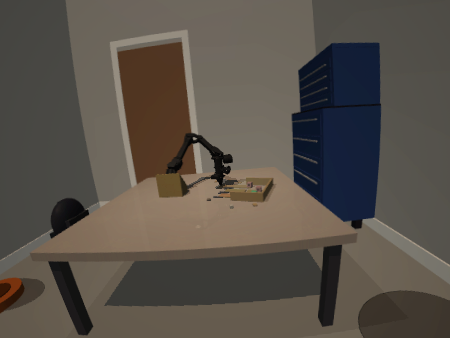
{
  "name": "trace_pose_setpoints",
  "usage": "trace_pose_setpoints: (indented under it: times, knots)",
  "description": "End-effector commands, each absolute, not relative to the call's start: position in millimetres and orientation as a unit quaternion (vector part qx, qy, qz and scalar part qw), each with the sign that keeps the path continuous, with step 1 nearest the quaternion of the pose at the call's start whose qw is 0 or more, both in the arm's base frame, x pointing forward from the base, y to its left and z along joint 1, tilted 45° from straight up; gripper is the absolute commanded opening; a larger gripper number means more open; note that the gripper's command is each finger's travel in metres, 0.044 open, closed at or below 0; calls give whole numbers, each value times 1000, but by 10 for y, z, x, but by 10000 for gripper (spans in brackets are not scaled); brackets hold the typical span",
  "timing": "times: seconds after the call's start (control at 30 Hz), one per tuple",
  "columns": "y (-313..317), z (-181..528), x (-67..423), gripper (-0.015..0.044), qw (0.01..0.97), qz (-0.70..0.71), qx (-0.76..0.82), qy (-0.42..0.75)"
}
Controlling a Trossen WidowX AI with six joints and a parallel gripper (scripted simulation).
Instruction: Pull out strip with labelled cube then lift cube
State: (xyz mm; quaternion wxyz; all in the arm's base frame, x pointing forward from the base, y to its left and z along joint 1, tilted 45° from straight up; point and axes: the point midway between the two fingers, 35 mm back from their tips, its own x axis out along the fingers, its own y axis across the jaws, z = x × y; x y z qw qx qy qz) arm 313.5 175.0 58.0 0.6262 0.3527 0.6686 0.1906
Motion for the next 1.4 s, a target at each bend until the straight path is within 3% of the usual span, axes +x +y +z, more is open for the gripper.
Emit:
trace_pose_setpoints:
  times: [0.0,1.37]
  knots:
    - [1807,550,3006,0,617,191,350,678]
    - [1926,652,2437,0,616,191,351,679]
